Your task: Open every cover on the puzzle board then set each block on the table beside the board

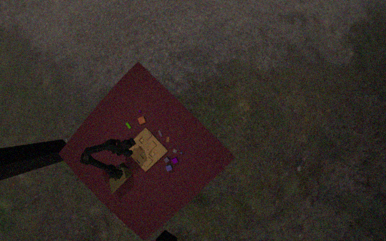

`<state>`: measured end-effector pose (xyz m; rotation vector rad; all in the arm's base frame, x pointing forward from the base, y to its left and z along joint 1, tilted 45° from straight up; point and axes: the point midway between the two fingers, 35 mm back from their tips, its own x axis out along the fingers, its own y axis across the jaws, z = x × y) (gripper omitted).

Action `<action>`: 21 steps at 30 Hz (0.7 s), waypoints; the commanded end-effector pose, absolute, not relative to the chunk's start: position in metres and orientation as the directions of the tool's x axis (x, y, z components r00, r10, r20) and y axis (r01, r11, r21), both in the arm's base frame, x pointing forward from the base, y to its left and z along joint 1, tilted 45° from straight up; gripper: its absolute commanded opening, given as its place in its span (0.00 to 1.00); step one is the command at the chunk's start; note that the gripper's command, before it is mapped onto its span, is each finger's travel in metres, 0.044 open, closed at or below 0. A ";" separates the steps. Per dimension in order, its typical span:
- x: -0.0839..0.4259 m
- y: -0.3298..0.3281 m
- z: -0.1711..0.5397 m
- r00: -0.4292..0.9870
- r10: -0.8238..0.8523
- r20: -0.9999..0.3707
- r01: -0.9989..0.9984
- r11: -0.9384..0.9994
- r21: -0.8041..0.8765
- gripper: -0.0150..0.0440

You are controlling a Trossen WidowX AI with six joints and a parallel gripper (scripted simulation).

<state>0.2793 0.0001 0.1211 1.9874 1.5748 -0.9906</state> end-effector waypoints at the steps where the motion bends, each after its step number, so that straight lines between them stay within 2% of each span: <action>1: 0.282 0.008 0.131 0.113 0.663 -0.740 0.956 -0.276 -0.101 0.39; 21: 0.283 0.062 0.182 0.110 0.693 -0.713 0.959 -0.262 -0.106 0.39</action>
